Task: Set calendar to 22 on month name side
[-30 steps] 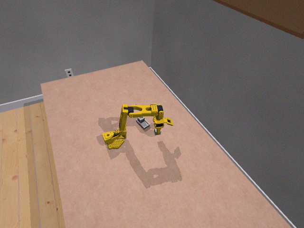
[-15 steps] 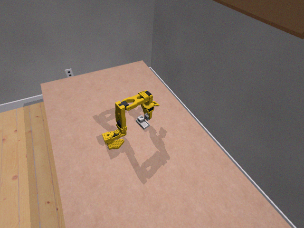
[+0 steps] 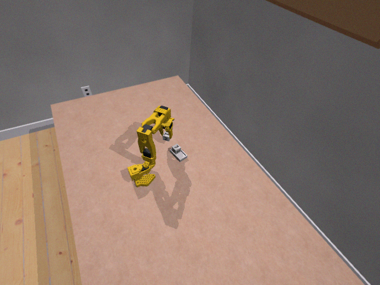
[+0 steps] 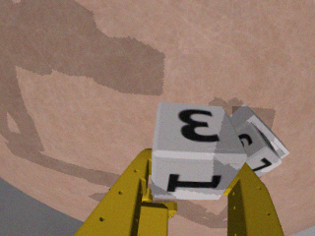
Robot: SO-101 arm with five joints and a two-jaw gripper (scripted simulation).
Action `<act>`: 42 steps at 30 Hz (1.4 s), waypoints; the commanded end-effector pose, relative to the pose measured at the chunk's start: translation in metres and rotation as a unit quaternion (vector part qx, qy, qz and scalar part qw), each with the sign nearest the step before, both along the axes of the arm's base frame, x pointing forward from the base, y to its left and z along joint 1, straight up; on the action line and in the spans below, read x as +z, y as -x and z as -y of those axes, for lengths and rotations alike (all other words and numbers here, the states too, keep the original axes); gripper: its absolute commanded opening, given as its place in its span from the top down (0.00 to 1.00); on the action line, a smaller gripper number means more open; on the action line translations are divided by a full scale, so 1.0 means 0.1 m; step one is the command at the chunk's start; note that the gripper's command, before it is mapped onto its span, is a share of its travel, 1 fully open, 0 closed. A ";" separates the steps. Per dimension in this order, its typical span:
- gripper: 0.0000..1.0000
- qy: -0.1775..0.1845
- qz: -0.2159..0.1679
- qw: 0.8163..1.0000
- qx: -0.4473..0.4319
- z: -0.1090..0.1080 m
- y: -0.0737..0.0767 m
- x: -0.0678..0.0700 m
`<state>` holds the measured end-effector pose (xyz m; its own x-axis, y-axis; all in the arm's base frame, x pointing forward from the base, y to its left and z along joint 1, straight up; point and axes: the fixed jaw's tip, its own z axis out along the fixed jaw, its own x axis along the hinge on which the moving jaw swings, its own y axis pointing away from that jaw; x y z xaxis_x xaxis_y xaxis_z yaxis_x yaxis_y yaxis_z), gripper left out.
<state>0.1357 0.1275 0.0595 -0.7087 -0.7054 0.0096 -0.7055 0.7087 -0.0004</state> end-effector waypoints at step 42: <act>1.00 -0.024 0.017 0.981 0.192 -0.37 0.67 0.05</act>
<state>0.0680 0.1606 0.0572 -0.3869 -0.9221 0.0037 -0.9221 0.3869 -0.0009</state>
